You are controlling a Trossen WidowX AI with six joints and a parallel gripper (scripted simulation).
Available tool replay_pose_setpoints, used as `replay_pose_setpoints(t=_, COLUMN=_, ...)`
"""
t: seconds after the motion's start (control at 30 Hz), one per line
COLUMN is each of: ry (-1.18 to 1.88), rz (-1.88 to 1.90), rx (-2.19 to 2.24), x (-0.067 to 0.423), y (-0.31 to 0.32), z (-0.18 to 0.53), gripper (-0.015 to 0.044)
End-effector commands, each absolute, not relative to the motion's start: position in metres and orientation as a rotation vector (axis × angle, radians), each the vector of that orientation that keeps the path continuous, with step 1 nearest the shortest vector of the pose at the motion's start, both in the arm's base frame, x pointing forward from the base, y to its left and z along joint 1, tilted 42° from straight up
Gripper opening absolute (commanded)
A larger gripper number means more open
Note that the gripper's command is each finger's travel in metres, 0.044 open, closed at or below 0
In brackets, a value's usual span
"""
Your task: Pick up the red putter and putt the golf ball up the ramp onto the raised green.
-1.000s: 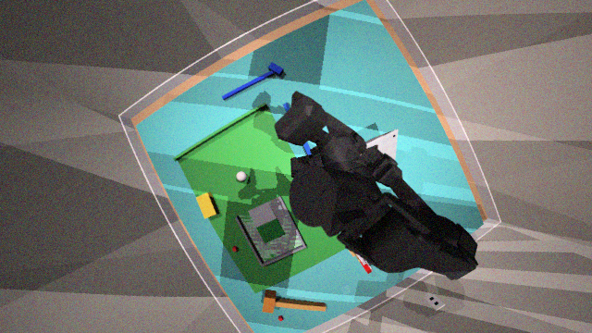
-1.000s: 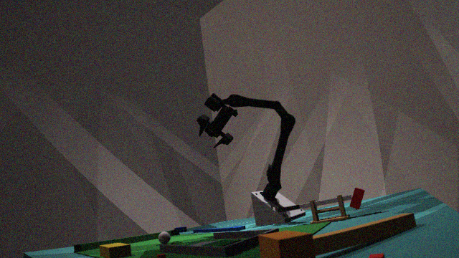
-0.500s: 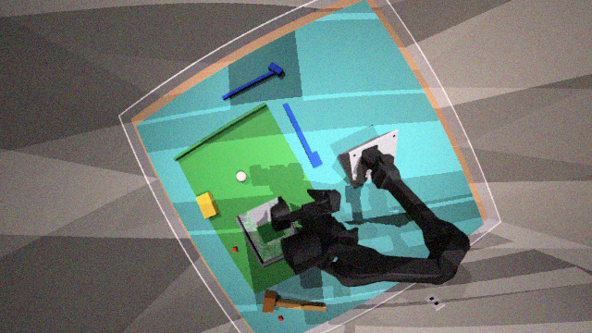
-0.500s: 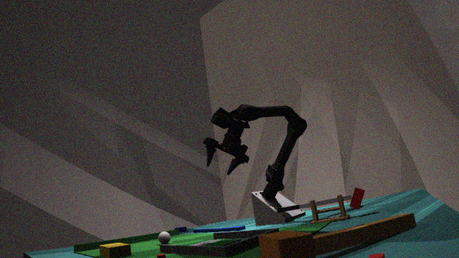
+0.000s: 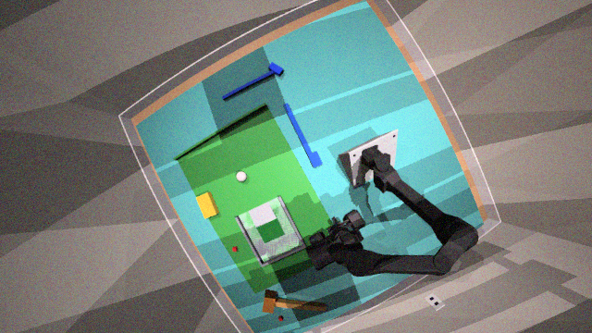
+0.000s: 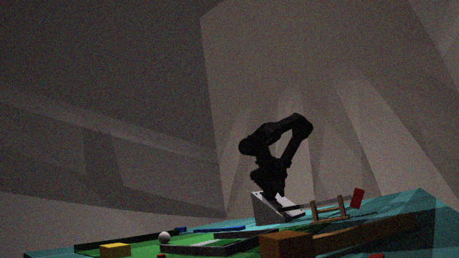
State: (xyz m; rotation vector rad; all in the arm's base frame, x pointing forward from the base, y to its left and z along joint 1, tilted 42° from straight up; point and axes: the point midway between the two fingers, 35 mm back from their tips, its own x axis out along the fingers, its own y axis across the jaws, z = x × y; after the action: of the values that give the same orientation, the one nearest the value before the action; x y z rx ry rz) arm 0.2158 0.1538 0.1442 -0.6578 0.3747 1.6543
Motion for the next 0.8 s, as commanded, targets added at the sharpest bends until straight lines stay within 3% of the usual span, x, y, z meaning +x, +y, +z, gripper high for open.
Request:
replay_pose_setpoints(t=0.0, ry=0.297, rz=1.730, rx=-0.605, x=0.195, y=0.171, z=0.150, gripper=0.0440)
replay_pose_setpoints(t=0.77, ry=0.296, rz=1.730, rx=-0.604, x=0.189, y=0.200, z=0.119, gripper=0.0440)
